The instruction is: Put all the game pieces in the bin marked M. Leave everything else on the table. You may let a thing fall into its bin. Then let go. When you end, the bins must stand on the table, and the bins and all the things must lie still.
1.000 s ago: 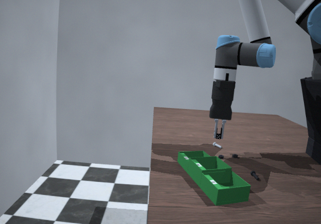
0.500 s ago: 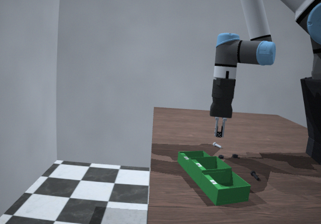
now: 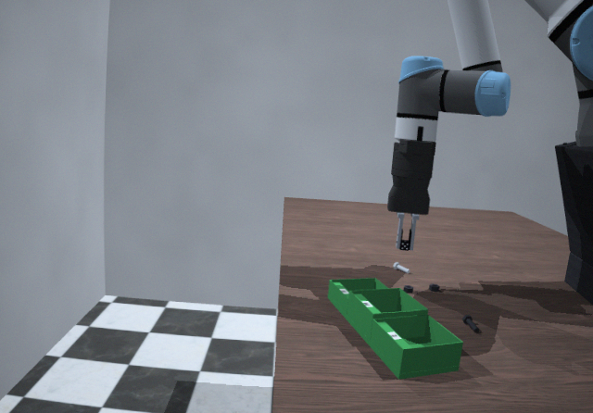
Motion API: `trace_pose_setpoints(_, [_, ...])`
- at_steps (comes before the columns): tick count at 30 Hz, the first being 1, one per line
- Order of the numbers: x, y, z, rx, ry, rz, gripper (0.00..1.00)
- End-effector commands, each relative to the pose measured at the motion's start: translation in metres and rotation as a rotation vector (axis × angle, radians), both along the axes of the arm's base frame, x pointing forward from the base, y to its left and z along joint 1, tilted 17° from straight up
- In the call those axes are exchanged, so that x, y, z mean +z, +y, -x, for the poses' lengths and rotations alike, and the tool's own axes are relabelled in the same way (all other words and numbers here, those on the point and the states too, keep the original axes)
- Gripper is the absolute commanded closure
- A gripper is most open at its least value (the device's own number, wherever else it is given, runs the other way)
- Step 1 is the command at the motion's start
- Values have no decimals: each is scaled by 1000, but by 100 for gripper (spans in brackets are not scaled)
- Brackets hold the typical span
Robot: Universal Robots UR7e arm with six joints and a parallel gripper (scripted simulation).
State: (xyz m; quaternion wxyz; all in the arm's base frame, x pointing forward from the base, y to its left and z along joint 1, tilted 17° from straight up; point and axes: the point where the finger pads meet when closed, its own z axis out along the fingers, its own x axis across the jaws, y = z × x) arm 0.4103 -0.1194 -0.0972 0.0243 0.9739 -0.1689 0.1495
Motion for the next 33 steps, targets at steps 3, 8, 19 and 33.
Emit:
trace_pose_setpoints(3, [3,41,-23,3,-3,3,66])
trace_pose_setpoints(8, [4,57,-31,3,-2,2,66])
trace_pose_setpoints(19, [6,115,-59,3,-2,1,66])
trace_pose_setpoints(33, [8,170,-85,289,22,84,66])
